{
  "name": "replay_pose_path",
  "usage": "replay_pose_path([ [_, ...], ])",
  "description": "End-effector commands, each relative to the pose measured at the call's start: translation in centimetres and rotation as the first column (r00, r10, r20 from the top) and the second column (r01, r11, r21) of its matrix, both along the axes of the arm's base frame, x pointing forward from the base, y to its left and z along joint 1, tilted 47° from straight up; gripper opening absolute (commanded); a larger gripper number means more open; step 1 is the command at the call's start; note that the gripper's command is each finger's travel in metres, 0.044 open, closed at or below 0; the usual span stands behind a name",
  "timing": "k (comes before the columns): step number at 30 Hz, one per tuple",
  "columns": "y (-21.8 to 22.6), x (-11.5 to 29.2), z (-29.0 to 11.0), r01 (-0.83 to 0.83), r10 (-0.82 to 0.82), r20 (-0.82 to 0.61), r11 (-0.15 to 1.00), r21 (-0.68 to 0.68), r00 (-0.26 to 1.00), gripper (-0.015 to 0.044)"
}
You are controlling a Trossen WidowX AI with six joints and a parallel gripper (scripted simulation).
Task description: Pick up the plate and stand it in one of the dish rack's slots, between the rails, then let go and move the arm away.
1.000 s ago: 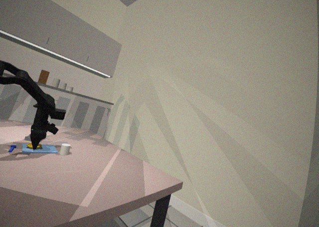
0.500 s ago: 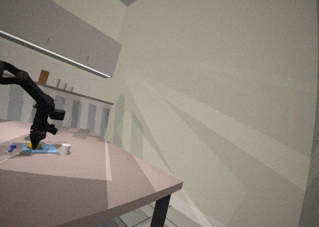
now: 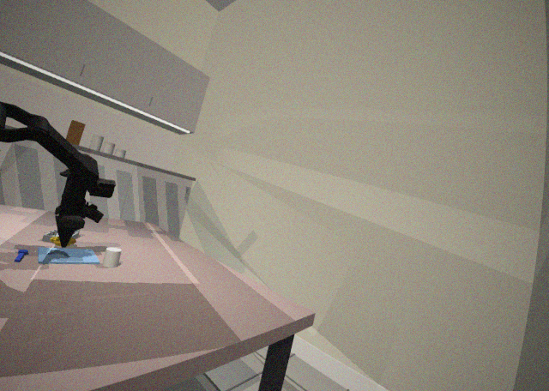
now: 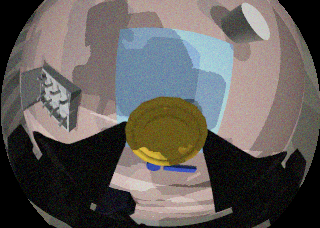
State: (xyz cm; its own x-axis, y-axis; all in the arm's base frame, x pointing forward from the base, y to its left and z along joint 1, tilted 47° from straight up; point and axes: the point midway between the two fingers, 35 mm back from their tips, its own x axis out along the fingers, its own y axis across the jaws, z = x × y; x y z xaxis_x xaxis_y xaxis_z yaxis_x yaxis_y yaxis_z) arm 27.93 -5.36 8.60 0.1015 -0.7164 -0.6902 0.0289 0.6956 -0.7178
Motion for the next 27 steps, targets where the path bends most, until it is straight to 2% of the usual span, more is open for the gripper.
replay_pose_path([
  [1,1.7,0.4,1.4,-0.02,0.02,0.012,1.0,0.013,1.0,0.0],
  [27,10.5,-0.3,9.3,-0.12,0.12,-0.007,0.993,0.022,0.993,0.0],
])
